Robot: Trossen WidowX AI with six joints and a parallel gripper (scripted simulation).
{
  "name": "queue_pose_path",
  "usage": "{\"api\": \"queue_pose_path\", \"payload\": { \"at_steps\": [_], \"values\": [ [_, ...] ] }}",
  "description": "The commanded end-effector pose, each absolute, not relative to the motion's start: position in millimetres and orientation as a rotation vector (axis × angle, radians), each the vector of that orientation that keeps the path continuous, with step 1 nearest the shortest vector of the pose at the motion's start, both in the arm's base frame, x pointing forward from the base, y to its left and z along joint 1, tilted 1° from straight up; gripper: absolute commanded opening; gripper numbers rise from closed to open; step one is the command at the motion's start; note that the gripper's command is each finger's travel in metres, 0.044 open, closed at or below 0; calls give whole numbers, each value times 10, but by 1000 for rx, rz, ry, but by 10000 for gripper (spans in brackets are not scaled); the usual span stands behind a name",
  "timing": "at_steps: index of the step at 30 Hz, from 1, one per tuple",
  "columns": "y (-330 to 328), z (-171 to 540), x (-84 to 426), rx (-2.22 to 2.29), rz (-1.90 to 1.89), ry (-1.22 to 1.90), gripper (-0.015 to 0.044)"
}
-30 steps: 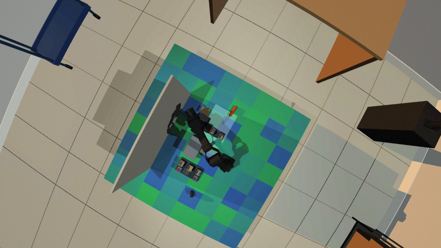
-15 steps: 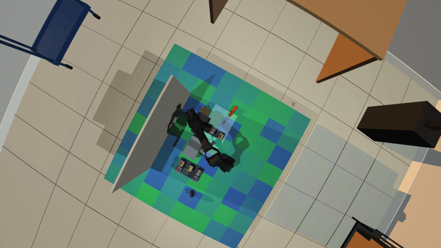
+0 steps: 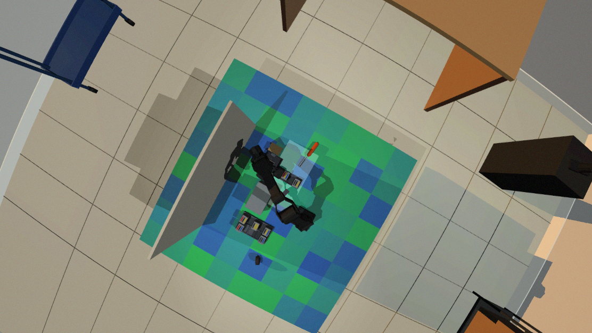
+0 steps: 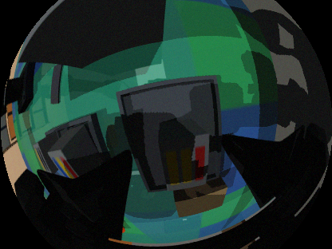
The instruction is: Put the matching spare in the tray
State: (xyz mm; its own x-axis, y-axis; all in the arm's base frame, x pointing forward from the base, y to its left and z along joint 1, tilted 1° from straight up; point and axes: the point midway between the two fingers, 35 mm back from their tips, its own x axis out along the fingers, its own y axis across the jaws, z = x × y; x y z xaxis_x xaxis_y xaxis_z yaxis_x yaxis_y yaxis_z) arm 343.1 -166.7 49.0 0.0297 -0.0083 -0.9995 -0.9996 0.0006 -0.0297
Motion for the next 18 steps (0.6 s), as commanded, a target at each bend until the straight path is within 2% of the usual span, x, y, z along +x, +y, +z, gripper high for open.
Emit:
{"api": "queue_pose_path", "payload": {
  "at_steps": [1, 6, 18],
  "values": [
    [-1688, 828, 3472, -1238, 1168, 1188, 440],
    [-1656, 1494, 3402, -1233, 1166, 1189, 440],
    [-1669, 1490, 3421, -1251, 1153, 1183, 440]
  ]
}}
